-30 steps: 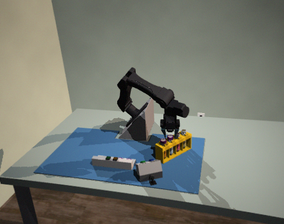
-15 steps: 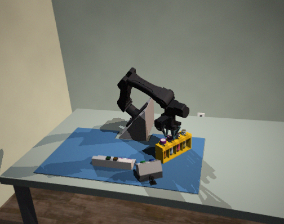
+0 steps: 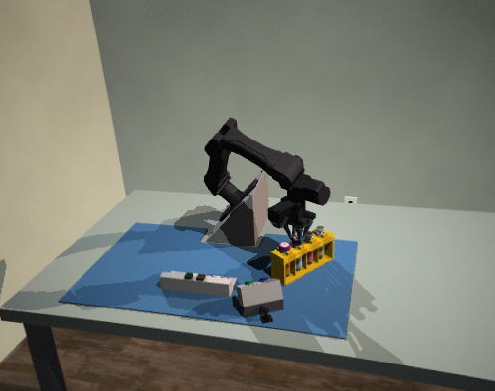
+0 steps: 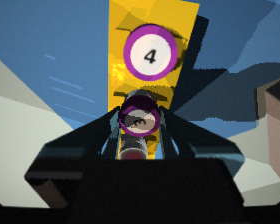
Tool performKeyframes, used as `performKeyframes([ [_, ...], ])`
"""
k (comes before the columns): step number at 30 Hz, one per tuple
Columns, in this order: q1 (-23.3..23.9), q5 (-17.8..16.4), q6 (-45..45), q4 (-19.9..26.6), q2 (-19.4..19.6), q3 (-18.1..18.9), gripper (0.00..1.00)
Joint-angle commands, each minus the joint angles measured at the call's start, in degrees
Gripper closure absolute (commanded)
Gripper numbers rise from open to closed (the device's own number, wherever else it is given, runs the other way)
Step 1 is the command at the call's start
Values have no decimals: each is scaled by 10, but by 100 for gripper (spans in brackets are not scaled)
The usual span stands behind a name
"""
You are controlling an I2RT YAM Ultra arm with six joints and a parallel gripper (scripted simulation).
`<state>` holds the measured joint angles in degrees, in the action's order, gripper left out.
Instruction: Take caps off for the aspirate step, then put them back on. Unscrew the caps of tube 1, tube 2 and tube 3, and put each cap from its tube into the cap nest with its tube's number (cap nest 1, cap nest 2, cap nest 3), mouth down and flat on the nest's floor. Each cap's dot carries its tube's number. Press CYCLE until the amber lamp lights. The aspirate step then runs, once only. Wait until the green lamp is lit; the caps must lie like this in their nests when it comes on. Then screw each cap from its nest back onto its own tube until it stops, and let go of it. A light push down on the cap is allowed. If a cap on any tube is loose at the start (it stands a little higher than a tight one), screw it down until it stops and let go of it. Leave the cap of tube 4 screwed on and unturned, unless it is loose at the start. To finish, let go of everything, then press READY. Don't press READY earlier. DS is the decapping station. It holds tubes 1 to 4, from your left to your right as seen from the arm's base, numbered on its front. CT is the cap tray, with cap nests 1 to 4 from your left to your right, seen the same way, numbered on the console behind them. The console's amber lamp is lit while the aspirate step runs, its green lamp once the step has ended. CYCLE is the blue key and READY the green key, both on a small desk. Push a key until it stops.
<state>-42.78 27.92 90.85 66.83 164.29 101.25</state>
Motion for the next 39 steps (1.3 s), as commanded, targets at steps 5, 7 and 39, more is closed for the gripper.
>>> performKeyframes([
  [5, -7, 1, 1, 0, -4, 6, 100],
  [7, -7, 1, 1, 0, -4, 6, 100],
  [39, -7, 1, -715, 1, -4, 7, 100],
])
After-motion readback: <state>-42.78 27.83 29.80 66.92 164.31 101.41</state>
